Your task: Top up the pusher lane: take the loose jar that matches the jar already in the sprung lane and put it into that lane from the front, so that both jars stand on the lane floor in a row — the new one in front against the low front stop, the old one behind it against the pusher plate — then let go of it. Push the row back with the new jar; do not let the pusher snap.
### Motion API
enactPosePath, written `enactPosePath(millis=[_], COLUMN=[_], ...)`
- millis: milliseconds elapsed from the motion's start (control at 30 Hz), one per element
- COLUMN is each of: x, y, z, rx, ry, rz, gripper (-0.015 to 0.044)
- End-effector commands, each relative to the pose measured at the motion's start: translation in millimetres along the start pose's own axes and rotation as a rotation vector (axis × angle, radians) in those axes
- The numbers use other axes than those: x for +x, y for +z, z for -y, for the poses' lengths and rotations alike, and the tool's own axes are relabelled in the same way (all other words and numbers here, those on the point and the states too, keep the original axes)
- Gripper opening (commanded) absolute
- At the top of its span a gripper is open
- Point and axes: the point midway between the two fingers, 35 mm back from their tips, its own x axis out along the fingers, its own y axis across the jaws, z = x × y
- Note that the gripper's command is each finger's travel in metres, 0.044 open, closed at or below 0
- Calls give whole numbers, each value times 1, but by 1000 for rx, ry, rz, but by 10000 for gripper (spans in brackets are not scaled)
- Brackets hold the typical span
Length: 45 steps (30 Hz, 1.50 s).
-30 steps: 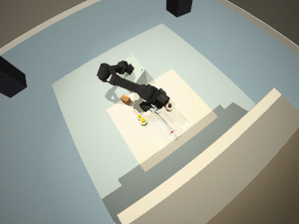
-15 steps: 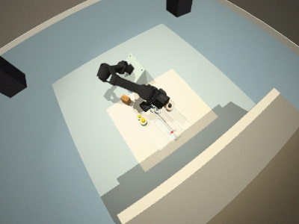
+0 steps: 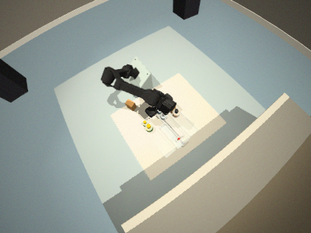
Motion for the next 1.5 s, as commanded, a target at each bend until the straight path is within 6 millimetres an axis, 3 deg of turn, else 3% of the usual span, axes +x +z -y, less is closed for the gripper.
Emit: enactPosePath(millis=[0, 1467], x=[-3, 1], y=[7, 11], z=[0, 0], rx=[10, 11], ry=[-1, -1], rz=[25, 25], gripper=[0, 0])
